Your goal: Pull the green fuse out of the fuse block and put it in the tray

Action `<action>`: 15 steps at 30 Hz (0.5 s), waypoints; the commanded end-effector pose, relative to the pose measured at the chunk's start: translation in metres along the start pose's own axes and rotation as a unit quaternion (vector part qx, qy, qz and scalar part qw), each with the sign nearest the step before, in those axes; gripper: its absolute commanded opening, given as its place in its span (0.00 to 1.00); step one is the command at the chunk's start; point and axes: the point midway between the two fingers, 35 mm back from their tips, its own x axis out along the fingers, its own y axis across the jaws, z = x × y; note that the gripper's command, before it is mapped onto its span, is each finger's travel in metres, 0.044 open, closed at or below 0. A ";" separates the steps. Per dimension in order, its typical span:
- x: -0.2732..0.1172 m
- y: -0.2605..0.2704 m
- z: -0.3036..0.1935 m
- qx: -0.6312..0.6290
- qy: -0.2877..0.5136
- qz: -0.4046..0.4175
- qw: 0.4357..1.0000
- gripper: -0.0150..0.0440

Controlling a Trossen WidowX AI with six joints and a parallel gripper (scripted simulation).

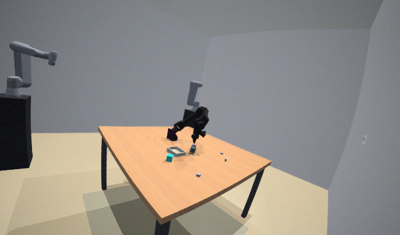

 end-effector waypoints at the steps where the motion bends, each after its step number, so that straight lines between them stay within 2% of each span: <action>1: 0.000 -0.001 0.002 -0.004 -0.003 0.001 1.000 0.36; 15: 0.014 -0.001 0.002 -0.004 -0.003 0.001 1.000 0.36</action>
